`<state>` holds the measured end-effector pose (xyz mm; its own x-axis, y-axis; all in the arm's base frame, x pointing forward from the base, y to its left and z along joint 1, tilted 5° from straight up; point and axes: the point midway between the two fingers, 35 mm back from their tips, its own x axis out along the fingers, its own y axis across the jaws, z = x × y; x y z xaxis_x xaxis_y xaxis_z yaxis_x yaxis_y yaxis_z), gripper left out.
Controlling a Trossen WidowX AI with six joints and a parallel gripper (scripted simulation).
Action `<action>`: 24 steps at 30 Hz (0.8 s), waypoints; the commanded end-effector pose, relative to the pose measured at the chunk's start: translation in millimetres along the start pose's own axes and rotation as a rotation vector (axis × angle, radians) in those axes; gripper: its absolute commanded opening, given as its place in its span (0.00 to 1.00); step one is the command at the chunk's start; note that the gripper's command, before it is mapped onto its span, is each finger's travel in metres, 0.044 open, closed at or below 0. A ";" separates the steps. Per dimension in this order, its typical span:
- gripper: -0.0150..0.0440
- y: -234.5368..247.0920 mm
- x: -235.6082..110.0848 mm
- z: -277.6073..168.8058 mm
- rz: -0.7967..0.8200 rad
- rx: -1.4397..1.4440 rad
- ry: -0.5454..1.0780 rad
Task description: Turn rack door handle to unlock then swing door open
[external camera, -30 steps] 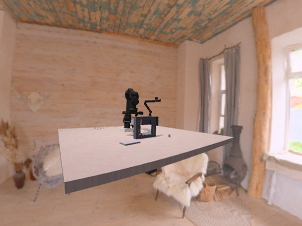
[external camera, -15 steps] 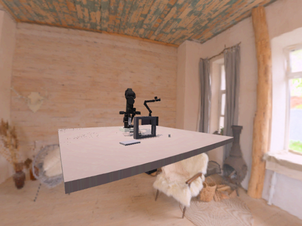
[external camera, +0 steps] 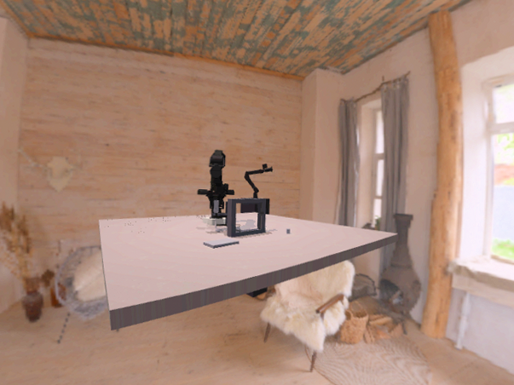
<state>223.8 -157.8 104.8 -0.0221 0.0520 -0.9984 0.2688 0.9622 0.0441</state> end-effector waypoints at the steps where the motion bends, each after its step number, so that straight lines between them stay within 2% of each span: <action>1: 0.29 -6.4 0.3 2.7 -0.001 -0.075 0.002; 24: 0.29 -46.4 -0.2 20.6 -0.004 -0.385 0.002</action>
<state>230.3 -206.1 102.6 -0.0188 0.0475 -0.9987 -0.0794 0.9956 0.0488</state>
